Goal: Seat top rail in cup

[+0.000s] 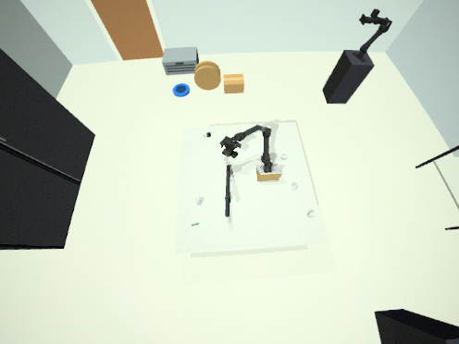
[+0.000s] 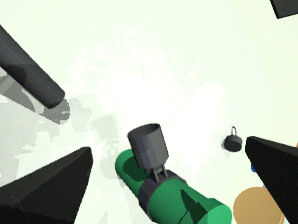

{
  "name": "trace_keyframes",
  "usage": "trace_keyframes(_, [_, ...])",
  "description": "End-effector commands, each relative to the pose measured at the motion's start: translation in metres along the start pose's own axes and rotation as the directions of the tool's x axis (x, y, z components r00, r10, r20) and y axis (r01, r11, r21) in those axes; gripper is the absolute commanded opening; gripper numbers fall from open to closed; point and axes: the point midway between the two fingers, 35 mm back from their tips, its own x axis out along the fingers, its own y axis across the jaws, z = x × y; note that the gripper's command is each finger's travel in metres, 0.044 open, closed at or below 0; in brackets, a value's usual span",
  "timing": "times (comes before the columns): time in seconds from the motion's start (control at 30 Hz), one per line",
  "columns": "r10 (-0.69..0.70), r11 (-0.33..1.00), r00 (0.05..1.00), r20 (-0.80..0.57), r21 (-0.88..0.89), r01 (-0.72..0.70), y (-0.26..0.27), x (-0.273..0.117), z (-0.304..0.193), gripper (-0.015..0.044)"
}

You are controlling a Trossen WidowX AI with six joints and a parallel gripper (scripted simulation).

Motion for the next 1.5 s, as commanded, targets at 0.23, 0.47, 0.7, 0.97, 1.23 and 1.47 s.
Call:
trace_keyframes(0.23, [-0.016, 0.982, 0.999, -0.049, -0.188, 0.007, -0.014, 0.01, -0.025, 0.044])
trace_keyframes(0.47, [-0.017, 0.982, 0.999, -0.05, -0.187, 0.007, 0.01, 0.055, -0.032, 0.044])
trace_keyframes(0.7, [-0.019, 0.982, 0.999, -0.051, -0.188, 0.009, 0.013, 0.062, -0.034, 0.044])
trace_keyframes(0.97, [-0.017, 0.982, 0.999, -0.05, -0.187, 0.007, 0.012, 0.074, -0.033, 0.044])
trace_keyframes(1.23, [-0.016, 0.982, 0.999, -0.05, -0.186, 0.007, 0.012, 0.087, -0.033, 0.044])
trace_keyframes(1.47, [-0.017, 0.983, 0.999, -0.05, -0.186, 0.007, 0.011, 0.098, -0.034, 0.044])
